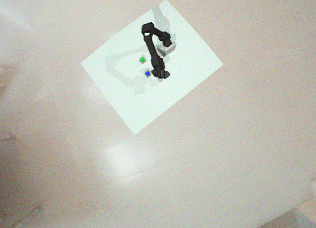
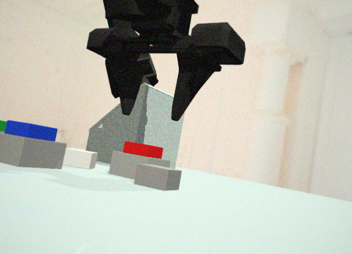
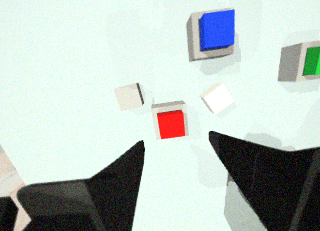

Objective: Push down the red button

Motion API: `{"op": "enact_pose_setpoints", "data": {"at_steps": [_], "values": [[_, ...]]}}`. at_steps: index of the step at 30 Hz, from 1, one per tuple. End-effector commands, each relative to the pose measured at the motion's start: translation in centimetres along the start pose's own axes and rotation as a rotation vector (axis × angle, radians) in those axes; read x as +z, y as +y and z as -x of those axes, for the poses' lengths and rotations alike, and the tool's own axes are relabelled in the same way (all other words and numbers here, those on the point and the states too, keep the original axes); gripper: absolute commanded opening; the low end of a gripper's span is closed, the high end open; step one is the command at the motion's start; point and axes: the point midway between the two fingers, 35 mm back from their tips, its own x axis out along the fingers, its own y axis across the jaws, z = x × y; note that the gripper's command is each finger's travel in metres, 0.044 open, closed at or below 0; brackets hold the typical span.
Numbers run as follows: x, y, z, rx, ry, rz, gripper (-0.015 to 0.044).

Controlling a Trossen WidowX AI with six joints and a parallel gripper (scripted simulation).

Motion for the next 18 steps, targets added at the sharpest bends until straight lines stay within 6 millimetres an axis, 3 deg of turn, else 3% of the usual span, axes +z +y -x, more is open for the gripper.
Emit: {"op": "enact_pose_setpoints", "data": {"at_steps": [1,6,18], "values": [[-0.1,0.02,-0.72,-0.003,-0.009,0.009,0.0137],[-0.1,0.02,-0.72,-0.003,-0.009,0.009,0.002],[-0.06,0.03,-1.44,-0.003,-0.009,0.009,0.002]]}}
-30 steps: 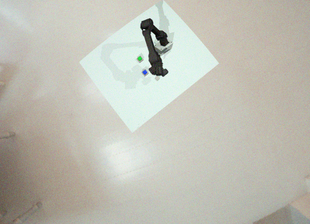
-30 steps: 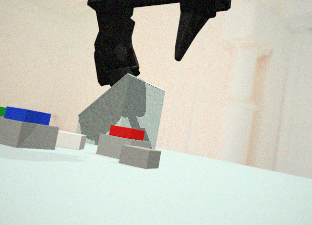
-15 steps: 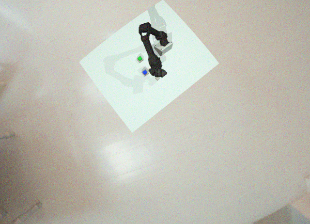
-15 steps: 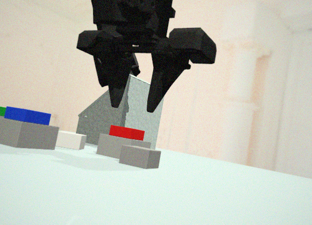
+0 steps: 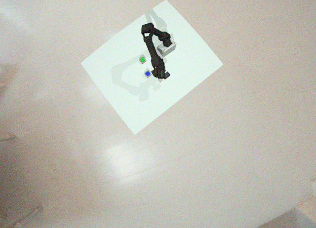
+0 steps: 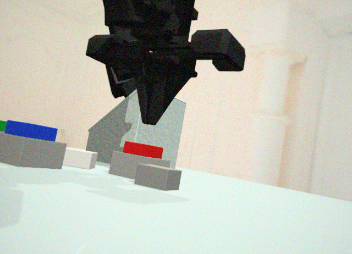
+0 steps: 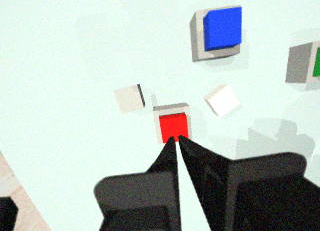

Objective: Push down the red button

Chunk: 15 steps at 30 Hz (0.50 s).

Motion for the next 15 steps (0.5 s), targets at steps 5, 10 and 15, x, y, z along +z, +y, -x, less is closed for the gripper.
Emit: {"op": "enact_pose_setpoints", "data": {"at_steps": [5,10,15], "values": [[-0.1,-0.1,-1.3,-0.008,0.0,0.007,0.002],[-0.1,-0.1,-2.1,-0.008,0.0,0.007,0.002],[-0.1,-0.2,-2.9,-0.008,0.0,0.006,0.002]]}}
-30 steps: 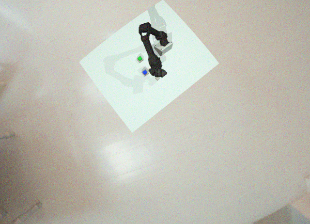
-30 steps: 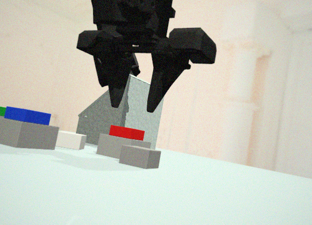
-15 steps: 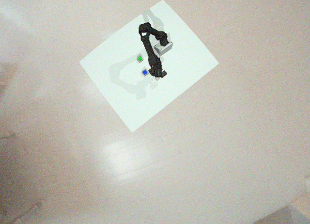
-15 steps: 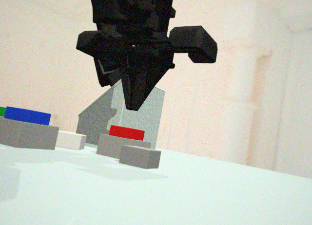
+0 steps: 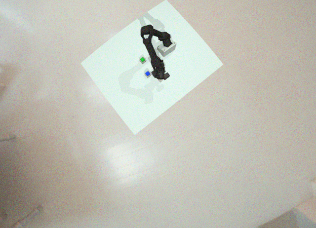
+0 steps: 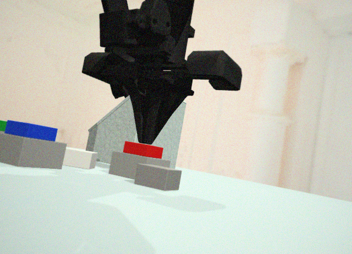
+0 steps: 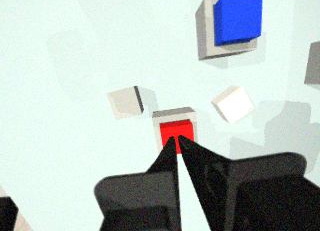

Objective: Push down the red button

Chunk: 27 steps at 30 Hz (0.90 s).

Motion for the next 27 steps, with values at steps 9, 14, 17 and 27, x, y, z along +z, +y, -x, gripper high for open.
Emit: {"op": "enact_pose_setpoints", "data": {"at_steps": [9,14,17,27], "values": [[-0.2,-0.2,-0.9,-0.01,0.002,0.009,0.002],[-0.2,-0.2,-0.9,-0.01,0.002,0.009,0.002],[-0.2,-0.2,-0.9,-0.01,0.002,0.009,0.002],[-0.2,-0.1,2.5,-0.009,0.002,0.009,0.002]]}}
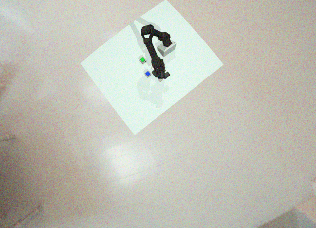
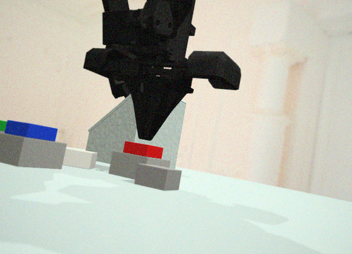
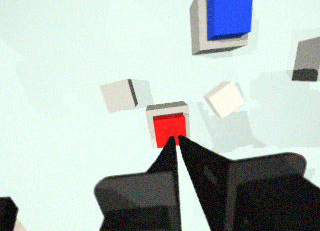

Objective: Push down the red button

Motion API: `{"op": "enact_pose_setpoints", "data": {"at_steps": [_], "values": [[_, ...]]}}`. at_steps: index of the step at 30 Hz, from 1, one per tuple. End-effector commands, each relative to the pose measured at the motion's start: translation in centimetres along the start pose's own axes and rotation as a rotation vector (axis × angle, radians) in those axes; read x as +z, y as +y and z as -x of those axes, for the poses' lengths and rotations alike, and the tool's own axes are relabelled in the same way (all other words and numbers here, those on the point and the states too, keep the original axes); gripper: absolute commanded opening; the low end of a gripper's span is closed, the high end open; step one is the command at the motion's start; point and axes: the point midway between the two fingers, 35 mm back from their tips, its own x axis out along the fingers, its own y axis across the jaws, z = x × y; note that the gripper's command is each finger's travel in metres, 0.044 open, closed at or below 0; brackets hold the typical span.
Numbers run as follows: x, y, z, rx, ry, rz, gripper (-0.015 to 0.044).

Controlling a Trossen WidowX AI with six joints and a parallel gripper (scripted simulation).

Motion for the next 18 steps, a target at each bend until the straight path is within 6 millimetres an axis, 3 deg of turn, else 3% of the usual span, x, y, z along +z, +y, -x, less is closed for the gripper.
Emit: {"op": "enact_pose_setpoints", "data": {"at_steps": [1,3,6,14,17,18], "values": [[0.3,0.3,2.0,0.02,-0.016,-0.01,0.002],[0.3,0.3,2.0,0.02,-0.016,-0.01,0.002],[1.1,1.2,2.9,0.021,-0.016,-0.01,0.0099],[4.2,5.4,8.0,0.026,-0.017,-0.011,0.0309],[4.4,5.7,8.4,0.026,-0.017,-0.011,0.0387],[4.4,5.7,8.4,0.026,-0.017,-0.011,0.0387]]}}
